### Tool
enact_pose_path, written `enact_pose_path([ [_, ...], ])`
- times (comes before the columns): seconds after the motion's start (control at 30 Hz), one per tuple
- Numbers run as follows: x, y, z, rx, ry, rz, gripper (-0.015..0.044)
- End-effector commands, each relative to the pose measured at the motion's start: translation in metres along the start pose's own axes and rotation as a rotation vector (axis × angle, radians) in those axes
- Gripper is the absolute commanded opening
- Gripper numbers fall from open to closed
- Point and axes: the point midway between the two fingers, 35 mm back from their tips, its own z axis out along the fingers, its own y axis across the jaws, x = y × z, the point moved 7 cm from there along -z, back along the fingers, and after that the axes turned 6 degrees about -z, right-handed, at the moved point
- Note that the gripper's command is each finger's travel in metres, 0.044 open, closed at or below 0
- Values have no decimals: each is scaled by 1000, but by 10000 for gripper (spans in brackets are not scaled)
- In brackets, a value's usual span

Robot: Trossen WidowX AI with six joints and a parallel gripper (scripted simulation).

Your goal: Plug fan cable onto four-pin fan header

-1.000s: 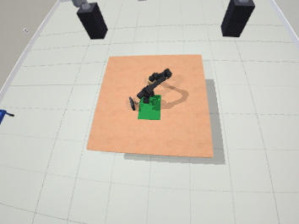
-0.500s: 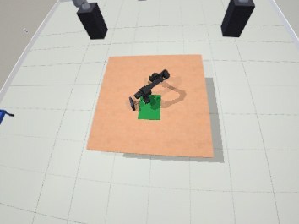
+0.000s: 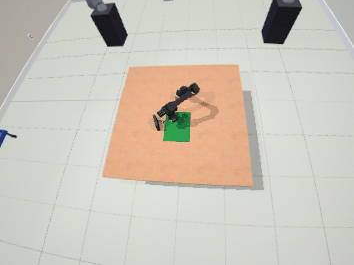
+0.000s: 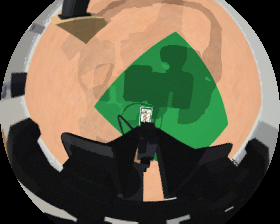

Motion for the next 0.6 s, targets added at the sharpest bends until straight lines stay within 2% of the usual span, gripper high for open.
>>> enact_pose_path([
  [0.0, -2, 0, -2, -6, 4, -22, 0],
  [0.57, -8, 1, -2, -6, 3, -19, 0],
])
